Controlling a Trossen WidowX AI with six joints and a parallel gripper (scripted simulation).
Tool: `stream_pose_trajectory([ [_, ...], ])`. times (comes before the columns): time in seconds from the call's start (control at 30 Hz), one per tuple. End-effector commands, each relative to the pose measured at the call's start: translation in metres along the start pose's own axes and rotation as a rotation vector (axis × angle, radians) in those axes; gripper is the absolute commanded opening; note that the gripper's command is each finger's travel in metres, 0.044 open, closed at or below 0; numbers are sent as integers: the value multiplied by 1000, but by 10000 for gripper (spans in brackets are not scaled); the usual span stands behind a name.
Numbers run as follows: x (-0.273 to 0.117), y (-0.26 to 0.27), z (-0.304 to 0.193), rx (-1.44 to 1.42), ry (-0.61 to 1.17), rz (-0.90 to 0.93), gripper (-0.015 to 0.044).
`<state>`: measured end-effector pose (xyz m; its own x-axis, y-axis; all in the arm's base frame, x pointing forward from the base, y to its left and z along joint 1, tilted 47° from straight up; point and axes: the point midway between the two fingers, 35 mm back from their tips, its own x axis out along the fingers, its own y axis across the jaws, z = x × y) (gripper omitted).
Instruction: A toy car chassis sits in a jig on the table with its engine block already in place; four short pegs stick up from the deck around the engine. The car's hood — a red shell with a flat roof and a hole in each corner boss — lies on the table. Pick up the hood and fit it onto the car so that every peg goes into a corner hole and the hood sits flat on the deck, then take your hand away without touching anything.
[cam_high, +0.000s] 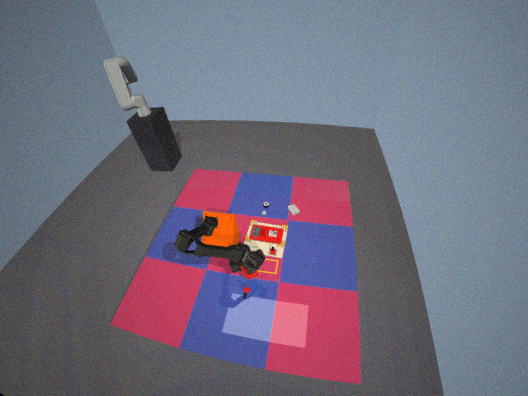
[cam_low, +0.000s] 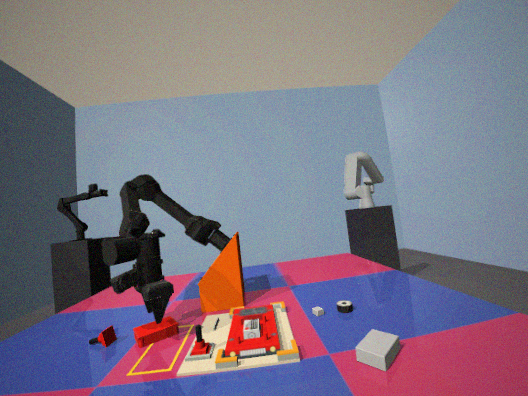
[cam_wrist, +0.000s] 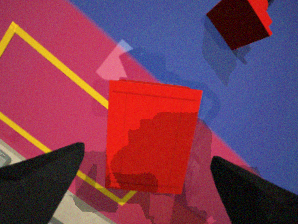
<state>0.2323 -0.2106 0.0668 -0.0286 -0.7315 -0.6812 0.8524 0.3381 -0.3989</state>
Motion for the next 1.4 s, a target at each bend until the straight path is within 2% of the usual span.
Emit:
stream_pose_trajectory([
  [0.0,3,0,-2,-6,4,1,440],
  [1.37,25,-1,-2,-7,2,-1,440],
])
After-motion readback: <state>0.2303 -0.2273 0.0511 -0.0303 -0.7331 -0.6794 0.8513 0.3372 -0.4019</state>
